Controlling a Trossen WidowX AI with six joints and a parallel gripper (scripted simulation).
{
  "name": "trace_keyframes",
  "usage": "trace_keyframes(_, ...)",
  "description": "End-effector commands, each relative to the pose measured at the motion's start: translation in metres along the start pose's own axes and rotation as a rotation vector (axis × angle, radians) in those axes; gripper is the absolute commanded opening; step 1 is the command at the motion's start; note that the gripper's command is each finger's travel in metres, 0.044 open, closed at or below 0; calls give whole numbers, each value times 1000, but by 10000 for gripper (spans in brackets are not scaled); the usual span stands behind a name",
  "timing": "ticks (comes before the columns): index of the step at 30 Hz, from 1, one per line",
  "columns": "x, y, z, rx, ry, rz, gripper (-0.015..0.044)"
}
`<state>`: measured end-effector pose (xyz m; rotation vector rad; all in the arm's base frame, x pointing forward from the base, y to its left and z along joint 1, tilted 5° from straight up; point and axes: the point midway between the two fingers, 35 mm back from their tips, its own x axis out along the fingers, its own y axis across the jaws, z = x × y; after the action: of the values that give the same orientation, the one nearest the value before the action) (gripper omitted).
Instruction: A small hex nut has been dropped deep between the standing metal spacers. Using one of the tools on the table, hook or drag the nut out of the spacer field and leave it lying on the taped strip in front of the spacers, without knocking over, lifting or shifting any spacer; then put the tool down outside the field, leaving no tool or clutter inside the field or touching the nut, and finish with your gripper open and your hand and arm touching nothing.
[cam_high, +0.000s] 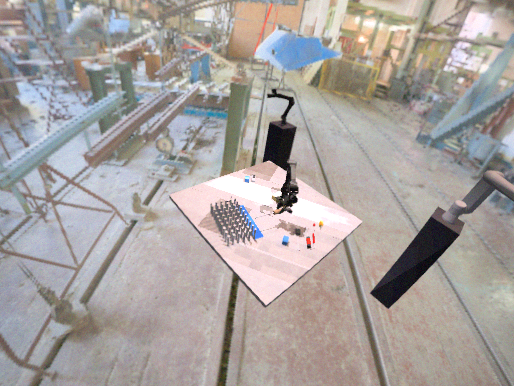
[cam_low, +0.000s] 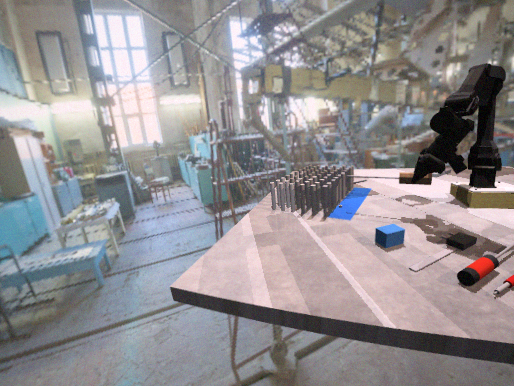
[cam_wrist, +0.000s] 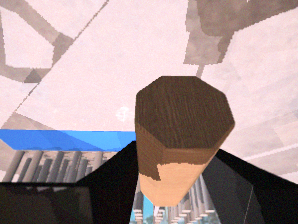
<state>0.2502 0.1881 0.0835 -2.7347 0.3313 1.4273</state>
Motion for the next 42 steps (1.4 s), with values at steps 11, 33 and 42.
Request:
trace_keyframes(11, -25, 10, -26, 24, -5, 9, 0)
trace_keyframes(33, 10, 94, -86, 252, -37, 119, 0)
trace_keyframes(42, 20, 133, -104, 327, -43, 158, 0)
